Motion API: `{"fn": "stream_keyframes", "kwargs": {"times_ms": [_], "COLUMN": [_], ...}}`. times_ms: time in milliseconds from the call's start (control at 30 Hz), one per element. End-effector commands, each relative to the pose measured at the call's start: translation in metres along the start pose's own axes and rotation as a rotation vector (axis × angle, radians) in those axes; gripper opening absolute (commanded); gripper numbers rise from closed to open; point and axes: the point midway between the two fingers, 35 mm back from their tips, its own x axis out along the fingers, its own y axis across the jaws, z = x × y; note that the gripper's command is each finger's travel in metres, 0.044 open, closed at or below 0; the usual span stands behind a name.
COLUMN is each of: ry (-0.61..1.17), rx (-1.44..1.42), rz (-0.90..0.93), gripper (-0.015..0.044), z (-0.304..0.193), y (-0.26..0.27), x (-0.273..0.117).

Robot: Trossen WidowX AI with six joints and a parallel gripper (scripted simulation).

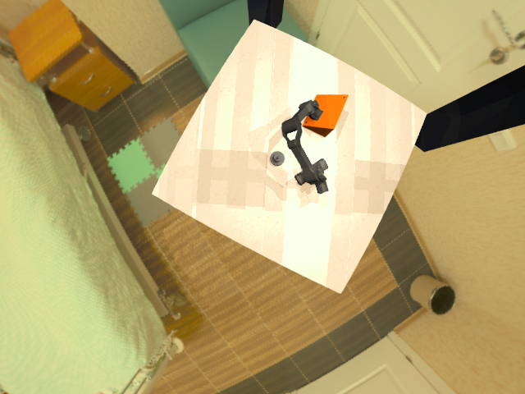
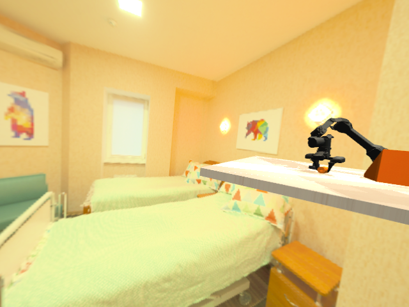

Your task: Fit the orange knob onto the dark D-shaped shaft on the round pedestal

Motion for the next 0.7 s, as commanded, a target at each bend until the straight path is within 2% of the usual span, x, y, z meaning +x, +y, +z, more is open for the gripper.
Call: {"fn": "stream_keyframes", "kwargs": {"times_ms": [0,200,500,667], "ry": [0.0,0.0,0.0,-0.009], "rx": [-0.003,-0.003,-0.003,-0.002], "rz": [-0.006,-0.006,-0.006,-0.004], "gripper": [0.024,0.024,0.018,0.0179], "z": [0.0002,0.0002,0.0002,-0.0004], "y": [-0.0007,-0.0007,-0.0007,-0.0006], "x": [0.0005,0.0005,0.0005,0.0001]}}
